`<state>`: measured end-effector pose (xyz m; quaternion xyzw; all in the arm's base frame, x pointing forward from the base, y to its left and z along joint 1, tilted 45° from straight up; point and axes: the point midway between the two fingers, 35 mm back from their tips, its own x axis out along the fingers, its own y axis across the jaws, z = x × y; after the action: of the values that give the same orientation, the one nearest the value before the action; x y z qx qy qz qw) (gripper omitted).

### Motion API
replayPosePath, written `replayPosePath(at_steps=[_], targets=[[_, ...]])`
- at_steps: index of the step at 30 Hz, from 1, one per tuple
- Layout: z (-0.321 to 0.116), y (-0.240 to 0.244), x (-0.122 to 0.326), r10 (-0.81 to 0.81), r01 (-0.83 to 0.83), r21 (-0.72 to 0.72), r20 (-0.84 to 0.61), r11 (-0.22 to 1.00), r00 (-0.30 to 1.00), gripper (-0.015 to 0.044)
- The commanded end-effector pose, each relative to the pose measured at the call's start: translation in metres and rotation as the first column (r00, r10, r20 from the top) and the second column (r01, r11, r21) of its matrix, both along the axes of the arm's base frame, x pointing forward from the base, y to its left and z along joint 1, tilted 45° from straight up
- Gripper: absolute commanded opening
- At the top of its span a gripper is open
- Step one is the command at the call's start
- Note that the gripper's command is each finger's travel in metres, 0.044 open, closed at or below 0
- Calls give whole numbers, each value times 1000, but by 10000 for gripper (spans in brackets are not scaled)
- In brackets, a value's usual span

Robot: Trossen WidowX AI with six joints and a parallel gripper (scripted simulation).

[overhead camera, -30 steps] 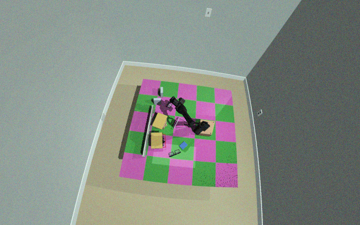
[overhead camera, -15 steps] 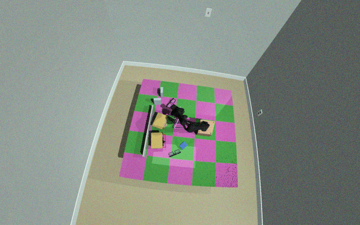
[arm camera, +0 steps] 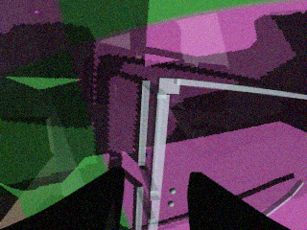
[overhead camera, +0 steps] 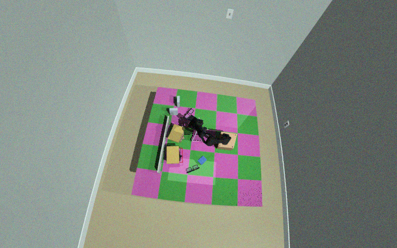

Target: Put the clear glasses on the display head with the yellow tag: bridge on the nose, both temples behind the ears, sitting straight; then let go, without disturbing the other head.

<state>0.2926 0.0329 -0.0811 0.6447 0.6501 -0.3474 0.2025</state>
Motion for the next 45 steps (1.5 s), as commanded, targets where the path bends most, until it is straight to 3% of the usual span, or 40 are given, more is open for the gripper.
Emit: replayPosePath(at_steps=[1,45], targets=[[-3,5,0,3,-3,4,0,1000,1000,120],[-40,45,-5,3,-3,7,-1,1000,1000,120]])
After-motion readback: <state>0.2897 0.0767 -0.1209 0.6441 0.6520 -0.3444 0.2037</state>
